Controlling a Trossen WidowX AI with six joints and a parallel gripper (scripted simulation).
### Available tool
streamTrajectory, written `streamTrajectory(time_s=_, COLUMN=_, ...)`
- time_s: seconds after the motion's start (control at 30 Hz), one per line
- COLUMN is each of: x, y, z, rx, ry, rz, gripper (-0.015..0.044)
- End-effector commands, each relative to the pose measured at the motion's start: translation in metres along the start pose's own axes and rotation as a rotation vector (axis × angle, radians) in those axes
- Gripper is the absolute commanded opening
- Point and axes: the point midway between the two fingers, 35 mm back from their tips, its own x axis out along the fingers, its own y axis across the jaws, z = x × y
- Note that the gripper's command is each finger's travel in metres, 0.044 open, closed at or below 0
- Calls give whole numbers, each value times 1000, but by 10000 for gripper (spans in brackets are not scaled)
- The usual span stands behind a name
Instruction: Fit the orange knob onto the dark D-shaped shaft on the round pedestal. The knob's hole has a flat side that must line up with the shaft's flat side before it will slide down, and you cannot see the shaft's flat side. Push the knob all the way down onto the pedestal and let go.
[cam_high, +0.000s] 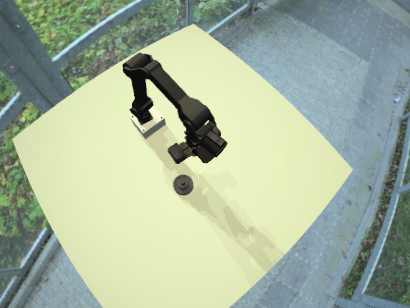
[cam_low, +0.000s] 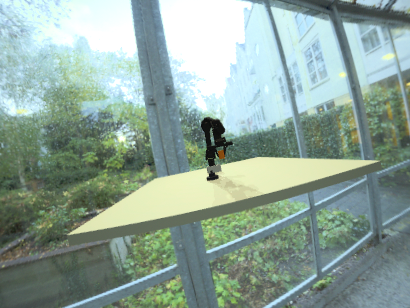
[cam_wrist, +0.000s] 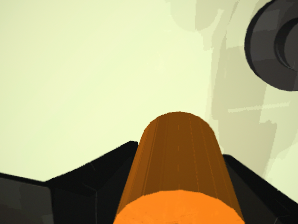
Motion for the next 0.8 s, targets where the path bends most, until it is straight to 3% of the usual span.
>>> streamTrajectory(time_s=0.0, x=1, y=-6, z=7, rx=-2, ry=-9, rz=2, gripper=0)
streamTrajectory(time_s=0.77, x=21, y=-61, z=44, rx=-16, ry=-14, rz=-9, gripper=0)
